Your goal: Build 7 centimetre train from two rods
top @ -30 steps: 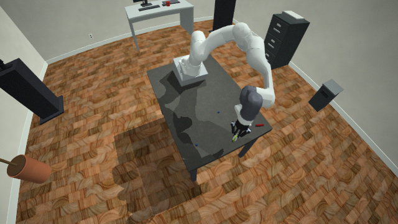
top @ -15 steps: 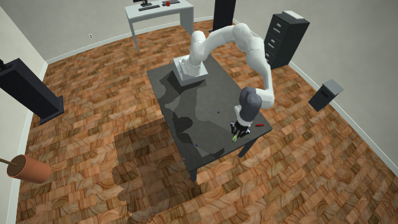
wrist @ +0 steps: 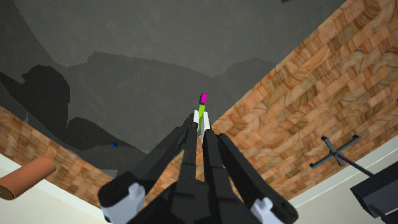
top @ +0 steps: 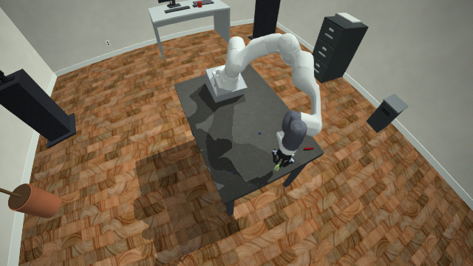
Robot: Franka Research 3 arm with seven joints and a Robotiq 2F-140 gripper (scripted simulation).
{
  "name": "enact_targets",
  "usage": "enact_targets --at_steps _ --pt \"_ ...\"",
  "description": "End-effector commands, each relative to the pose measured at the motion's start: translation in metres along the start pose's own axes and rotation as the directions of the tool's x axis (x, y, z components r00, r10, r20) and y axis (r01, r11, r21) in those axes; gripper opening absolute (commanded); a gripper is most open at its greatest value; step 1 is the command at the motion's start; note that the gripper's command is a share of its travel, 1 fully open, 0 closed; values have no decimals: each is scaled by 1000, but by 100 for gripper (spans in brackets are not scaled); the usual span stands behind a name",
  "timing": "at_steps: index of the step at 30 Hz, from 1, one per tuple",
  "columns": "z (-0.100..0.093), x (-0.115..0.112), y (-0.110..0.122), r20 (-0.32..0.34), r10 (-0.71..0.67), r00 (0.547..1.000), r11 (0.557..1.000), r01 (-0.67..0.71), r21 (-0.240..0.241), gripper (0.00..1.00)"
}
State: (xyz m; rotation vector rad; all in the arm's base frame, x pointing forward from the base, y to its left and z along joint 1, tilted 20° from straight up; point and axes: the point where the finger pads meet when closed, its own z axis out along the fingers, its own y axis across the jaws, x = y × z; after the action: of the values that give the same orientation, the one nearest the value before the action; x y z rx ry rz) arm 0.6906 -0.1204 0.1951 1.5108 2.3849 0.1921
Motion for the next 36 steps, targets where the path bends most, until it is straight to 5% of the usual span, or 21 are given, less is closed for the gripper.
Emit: enact_targets --at_steps 1,9,36 --pt "12 -4 3 11 -7 1000 1000 7 -8 12" --pt "26 -4 4 11 -7 1000 1000 7 -8 12" --pt "26 -4 4 11 -7 1000 1000 7 -8 12"
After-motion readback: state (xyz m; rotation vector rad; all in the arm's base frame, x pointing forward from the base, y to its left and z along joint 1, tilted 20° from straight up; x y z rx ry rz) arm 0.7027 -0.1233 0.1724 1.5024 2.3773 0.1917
